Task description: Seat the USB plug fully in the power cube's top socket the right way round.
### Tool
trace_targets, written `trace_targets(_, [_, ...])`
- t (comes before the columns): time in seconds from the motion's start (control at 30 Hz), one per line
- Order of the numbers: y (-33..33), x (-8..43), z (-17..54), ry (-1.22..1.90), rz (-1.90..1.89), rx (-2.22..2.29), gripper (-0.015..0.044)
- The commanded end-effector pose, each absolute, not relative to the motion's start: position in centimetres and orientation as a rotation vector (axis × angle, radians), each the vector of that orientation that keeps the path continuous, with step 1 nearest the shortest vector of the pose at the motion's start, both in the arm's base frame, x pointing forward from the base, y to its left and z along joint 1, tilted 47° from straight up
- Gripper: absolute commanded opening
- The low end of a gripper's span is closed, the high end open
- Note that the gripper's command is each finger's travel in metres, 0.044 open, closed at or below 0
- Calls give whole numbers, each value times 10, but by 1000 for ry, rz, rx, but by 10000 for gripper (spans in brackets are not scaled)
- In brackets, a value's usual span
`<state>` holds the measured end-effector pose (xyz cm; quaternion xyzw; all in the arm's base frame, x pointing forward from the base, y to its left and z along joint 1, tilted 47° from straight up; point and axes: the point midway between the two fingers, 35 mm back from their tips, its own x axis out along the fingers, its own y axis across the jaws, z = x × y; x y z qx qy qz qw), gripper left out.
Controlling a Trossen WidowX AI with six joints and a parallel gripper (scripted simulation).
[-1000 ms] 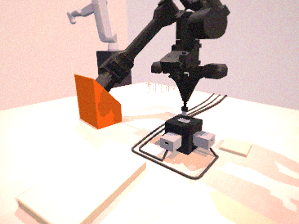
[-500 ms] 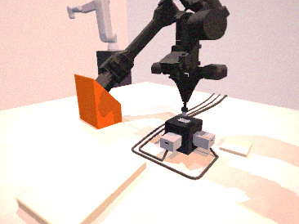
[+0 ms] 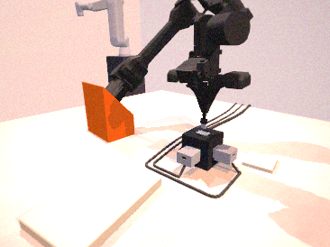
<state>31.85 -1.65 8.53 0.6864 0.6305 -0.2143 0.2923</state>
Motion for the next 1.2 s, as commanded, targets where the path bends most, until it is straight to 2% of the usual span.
trace_targets(0.0, [-15, 318, 84, 1685, -575, 1837, 0])
trace_targets(1.17, [-11, 317, 83, 1695, -575, 1858, 0])
